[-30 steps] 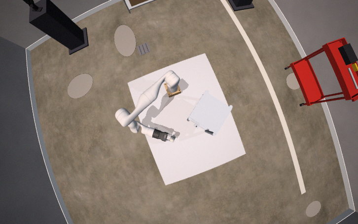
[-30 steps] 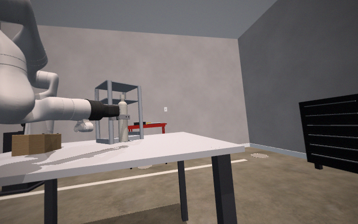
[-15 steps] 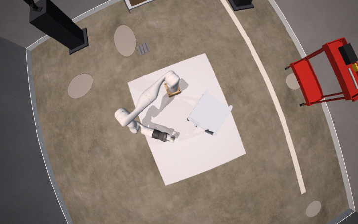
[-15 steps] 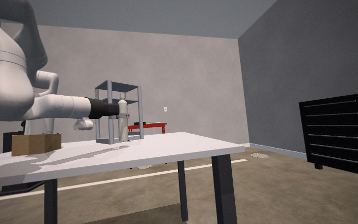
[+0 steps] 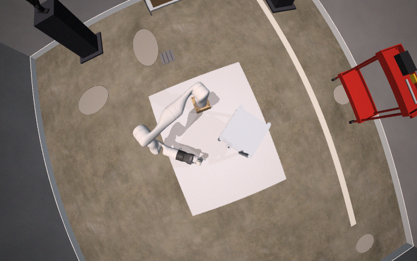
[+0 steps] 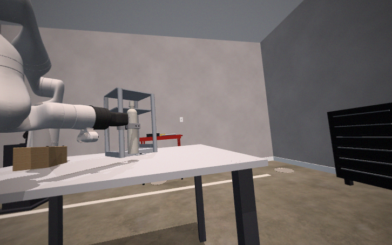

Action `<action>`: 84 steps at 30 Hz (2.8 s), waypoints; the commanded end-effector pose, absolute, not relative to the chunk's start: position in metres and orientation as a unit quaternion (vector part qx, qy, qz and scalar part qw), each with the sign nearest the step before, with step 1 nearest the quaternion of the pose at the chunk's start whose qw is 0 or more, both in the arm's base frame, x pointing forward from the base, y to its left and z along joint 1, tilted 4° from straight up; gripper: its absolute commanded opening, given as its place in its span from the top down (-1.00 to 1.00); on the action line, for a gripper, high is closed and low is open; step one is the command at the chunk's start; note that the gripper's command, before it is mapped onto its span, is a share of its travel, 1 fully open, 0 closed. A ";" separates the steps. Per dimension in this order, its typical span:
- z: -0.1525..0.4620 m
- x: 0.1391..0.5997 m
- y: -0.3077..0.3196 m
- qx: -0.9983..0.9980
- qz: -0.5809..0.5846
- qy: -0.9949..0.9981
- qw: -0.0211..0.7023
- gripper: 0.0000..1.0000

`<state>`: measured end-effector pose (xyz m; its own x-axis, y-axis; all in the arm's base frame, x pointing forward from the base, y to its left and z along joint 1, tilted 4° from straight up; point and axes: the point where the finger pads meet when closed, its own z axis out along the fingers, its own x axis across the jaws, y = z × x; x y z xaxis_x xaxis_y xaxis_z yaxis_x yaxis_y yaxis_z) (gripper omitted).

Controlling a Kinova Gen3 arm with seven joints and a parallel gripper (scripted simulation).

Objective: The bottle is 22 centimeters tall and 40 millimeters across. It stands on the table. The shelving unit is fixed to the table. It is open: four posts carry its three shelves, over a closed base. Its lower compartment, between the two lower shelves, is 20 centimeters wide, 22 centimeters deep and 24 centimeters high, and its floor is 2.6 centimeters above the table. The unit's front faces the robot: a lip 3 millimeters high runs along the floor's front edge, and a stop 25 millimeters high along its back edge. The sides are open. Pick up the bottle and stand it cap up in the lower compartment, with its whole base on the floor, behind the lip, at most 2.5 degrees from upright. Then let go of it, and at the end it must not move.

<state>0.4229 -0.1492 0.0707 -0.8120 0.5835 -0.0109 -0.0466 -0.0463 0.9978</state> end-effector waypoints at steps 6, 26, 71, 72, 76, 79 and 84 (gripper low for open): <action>0.071 0.404 -0.166 0.207 0.694 0.652 0.226 1.00; 0.068 0.373 -0.192 0.207 0.694 0.652 0.226 1.00; 0.069 0.365 -0.184 0.207 0.695 0.650 0.225 1.00; 0.069 0.365 -0.184 0.207 0.696 0.650 0.225 1.00; 0.069 0.362 -0.181 0.207 0.696 0.650 0.224 1.00; 0.069 0.361 -0.179 0.207 0.696 0.650 0.224 1.00; 0.069 0.358 -0.176 0.207 0.696 0.650 0.224 1.00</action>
<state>0.3621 -0.1771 0.0701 -0.8138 0.5812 0.0030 -0.0439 -0.0665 0.9968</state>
